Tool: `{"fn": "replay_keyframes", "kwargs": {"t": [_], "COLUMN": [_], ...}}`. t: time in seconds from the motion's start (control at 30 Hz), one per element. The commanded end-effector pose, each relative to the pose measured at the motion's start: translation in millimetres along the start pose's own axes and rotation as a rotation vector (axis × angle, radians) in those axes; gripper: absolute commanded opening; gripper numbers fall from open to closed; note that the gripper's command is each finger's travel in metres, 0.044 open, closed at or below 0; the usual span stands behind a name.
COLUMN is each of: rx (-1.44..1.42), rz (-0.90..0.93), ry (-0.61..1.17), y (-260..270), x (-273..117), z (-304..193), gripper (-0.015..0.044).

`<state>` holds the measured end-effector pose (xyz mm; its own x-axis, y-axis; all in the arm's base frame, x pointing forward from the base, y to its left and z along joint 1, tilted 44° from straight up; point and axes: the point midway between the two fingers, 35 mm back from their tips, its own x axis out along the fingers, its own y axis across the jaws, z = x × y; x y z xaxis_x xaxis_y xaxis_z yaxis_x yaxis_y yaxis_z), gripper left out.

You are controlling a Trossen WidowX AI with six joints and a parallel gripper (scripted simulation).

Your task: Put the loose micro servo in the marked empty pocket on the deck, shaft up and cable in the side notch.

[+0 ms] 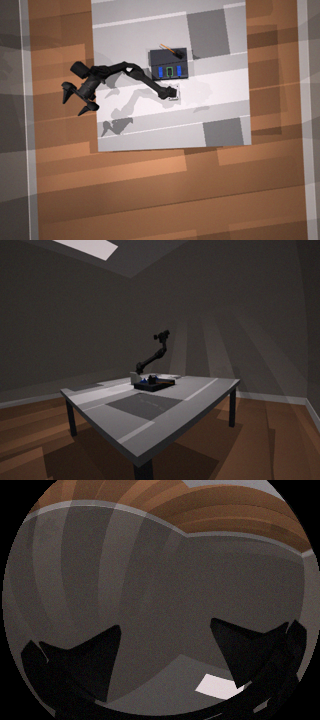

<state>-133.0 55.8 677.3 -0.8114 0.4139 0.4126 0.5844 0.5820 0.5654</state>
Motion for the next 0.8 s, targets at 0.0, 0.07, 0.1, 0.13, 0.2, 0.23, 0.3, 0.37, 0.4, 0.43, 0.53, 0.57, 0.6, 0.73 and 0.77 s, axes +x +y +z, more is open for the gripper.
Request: {"fn": "replay_keyframes", "kwargs": {"t": [0.0,0.07,0.1,0.13,0.2,0.23,0.3,0.37,0.4,0.43,0.53,0.57,0.6,0.73,0.77], "rx": [-0.04,-0.062,-0.073,-0.084,-0.083,-0.091,-0.104,-0.113,-0.122,-0.13,-0.163,-0.171,-0.18,-0.219,-0.228], "rz": [-0.086,-0.128,-0.15,-0.175,-0.201,-0.22,-0.26,-0.302,-0.32,-0.338,-0.385,-0.404,-0.425,-0.514,-0.536], "ry": [0.057,0.087,0.102,0.12,0.138,0.151,0.182,0.22,0.234,0.248,0.288,0.303,0.321,0.398,0.419], "y": [-30,-44,-52,-61,-68,-75,-89,-104,-110,-116,-133,-140,-147,-179,-186], "x": [5,6,6,7,5,5,3,0,-2,-4,-9,-11,-14,-29,-33], "z": [-13,-21,-24,-28,-32,-35,-42,-50,-53,-56,-63,-66,-70,-85,-89], "gripper": [0.044,0.044,0.044,0.044,0.044,0.044,0.044,0.044,0.044,0.044,0.044,0.044,0.044,0.044,0.044]}}
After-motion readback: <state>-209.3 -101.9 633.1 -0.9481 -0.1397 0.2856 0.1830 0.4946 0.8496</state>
